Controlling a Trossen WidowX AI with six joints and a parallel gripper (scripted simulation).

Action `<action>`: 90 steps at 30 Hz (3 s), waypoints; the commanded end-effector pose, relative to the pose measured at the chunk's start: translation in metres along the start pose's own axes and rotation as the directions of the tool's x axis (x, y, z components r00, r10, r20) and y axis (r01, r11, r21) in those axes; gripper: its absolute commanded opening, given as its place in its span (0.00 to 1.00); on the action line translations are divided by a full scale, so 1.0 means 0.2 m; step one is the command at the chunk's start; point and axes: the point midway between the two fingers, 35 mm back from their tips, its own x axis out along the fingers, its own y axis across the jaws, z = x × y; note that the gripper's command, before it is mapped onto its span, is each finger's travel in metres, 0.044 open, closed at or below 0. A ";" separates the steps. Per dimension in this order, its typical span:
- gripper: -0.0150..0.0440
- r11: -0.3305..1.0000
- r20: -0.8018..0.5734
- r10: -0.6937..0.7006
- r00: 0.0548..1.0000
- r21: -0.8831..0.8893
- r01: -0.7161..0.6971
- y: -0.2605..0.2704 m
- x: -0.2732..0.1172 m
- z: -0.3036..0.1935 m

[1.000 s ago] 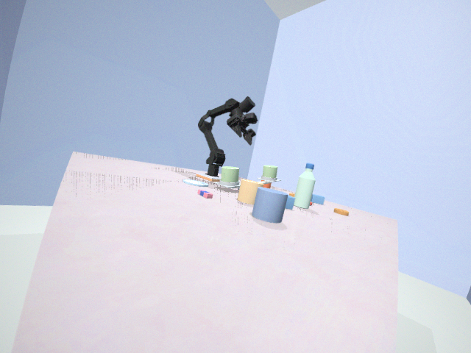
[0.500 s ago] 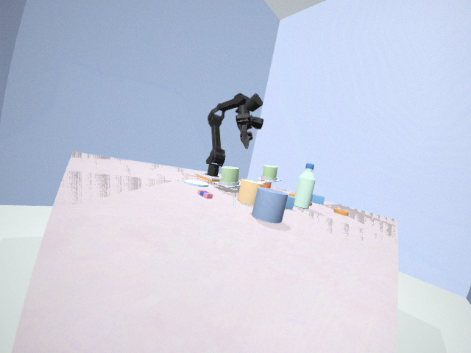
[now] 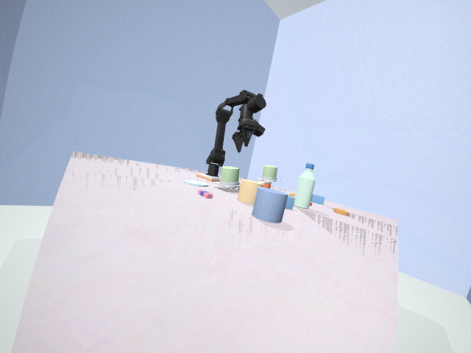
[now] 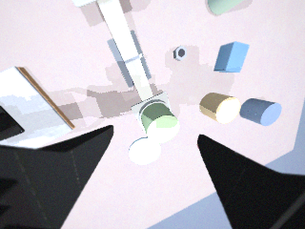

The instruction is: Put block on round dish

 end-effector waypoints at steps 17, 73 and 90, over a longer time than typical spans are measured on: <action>1.00 0.862 -0.026 0.232 0.972 -0.458 -0.218 -0.17 0.30 -0.20; 0.88 0.862 -0.026 0.232 0.972 -0.458 -0.218 -0.08 0.67 -0.21; 0.39 0.862 -0.026 0.232 0.972 -0.458 -0.218 -0.10 0.64 -0.21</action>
